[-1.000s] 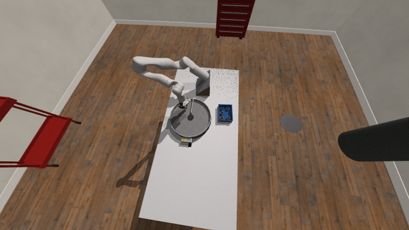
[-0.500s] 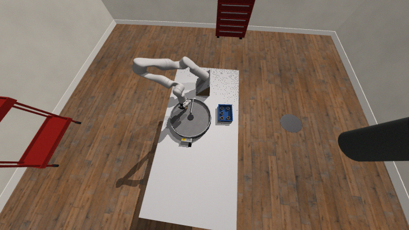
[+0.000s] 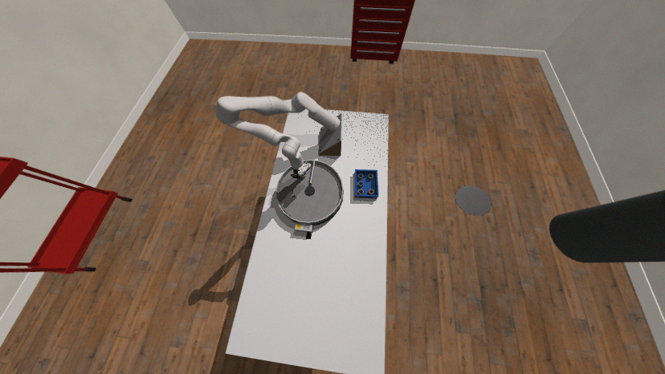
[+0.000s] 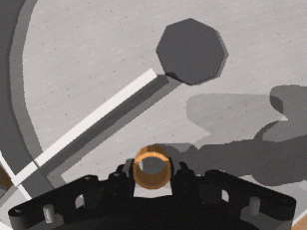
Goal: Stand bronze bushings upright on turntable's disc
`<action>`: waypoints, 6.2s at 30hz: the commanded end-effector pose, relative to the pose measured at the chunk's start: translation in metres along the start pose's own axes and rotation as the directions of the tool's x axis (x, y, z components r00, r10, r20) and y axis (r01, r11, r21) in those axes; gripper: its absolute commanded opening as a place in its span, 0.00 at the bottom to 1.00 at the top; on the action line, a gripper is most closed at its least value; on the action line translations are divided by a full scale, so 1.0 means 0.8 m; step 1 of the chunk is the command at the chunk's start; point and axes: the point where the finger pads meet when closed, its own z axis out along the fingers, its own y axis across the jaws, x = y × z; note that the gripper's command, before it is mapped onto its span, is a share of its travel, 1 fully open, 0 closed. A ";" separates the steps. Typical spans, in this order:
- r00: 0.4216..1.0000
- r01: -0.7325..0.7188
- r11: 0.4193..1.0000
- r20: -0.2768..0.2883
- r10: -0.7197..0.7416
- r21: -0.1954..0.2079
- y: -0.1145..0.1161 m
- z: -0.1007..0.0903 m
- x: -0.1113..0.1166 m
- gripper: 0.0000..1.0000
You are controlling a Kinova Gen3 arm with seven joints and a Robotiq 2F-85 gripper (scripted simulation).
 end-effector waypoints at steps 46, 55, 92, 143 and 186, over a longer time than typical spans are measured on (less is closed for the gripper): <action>1.000 0.000 1.000 -0.001 0.000 -0.001 0.000 0.002 0.001 0.00; 1.000 0.000 1.000 -0.001 0.000 -0.001 0.000 0.005 0.001 0.00; 1.000 0.000 1.000 -0.001 0.000 -0.001 0.000 0.007 0.001 0.00; 1.000 0.000 1.000 -0.001 0.000 -0.001 0.000 -0.007 0.001 0.40; 1.000 0.000 1.000 -0.001 0.000 -0.001 0.000 -0.057 0.000 0.40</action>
